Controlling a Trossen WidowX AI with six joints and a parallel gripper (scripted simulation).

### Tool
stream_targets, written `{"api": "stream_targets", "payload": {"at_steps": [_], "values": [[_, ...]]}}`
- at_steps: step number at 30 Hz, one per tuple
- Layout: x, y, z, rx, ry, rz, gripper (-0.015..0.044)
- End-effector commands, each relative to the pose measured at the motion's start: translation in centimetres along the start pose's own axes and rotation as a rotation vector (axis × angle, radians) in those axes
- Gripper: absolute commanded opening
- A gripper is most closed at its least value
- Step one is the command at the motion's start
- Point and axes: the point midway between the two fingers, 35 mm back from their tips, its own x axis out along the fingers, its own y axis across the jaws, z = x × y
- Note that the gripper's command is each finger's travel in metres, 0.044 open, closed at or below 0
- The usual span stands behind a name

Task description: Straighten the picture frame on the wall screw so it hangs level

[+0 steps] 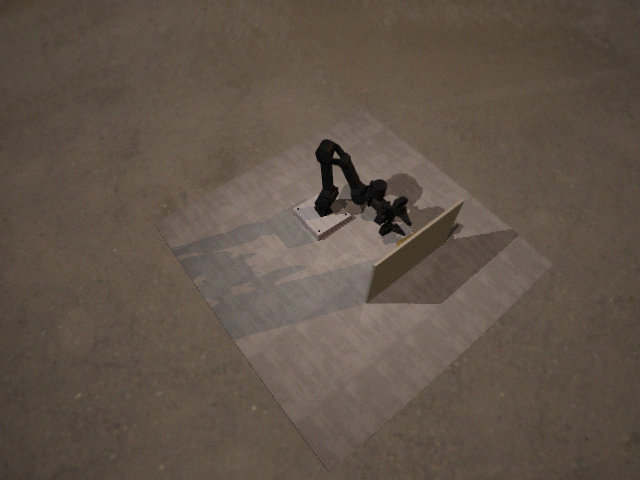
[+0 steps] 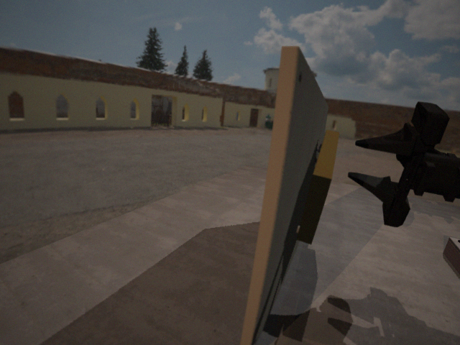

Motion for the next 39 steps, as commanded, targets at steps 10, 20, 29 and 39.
{"api": "stream_targets", "payload": {"at_steps": [10,20,29,39], "values": [[0.9,0.1,-0.1,0.005,0.004,0.003,0.026],[2.5,0.2,-0.1,0.005,0.004,0.004,0.026],[4.0,0.1,-0.1,0.005,0.004,0.005,0.026],[4.1,0.1,-0.1,0.005,0.004,0.005,0.026]]}}
